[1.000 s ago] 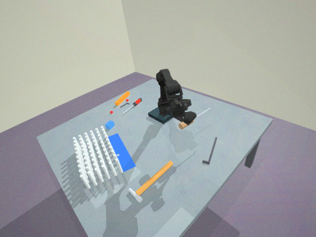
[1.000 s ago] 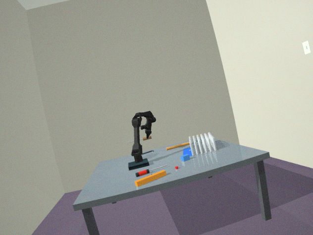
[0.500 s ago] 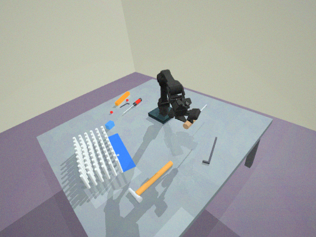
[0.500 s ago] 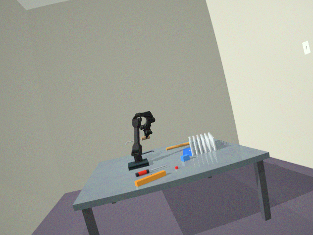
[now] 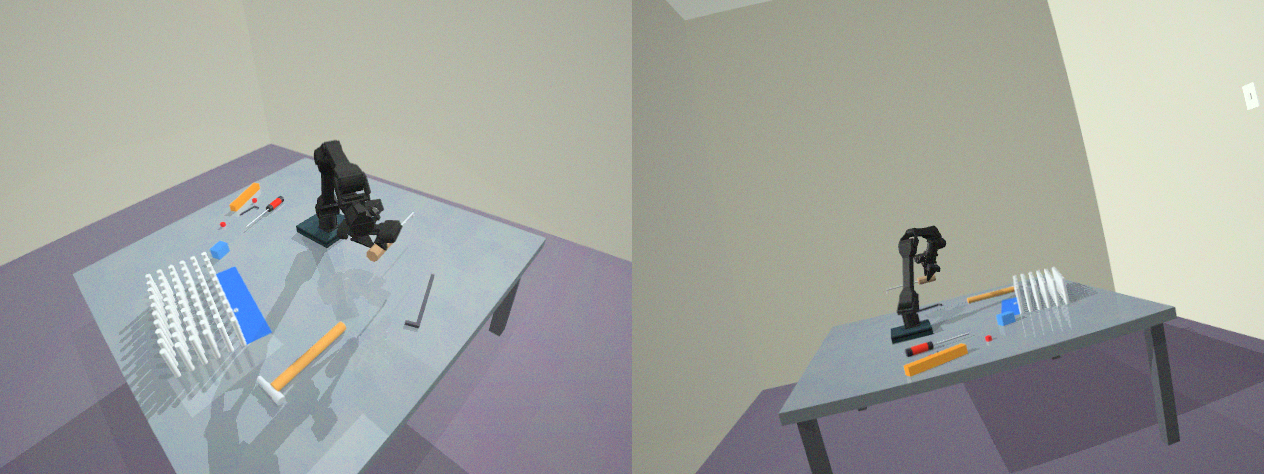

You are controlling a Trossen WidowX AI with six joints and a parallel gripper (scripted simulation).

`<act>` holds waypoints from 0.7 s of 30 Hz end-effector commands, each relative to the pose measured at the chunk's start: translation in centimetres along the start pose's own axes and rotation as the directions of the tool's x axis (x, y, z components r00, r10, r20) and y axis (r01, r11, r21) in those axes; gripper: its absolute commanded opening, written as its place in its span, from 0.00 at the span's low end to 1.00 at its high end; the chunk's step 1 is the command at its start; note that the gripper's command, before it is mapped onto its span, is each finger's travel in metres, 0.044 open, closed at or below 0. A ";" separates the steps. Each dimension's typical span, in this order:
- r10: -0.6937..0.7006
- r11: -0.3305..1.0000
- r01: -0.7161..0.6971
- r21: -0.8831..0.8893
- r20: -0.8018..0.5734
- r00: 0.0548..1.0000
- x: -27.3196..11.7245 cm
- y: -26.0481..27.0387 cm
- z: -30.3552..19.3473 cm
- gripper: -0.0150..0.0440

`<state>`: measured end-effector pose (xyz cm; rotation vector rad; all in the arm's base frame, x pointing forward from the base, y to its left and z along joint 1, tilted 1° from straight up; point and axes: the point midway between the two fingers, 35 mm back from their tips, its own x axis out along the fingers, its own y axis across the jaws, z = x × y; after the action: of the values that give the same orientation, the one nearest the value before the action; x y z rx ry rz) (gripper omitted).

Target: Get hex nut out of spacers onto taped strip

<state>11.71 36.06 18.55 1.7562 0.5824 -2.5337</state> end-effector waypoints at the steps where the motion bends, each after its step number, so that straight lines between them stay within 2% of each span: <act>1: -0.001 1.000 0.001 -0.003 0.009 1.000 0.4 0.0 -0.1 0.25; 21: -0.002 1.000 0.002 -0.003 0.009 1.000 1.8 0.2 -0.8 0.25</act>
<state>11.89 36.44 16.94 1.7563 0.5834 -2.5333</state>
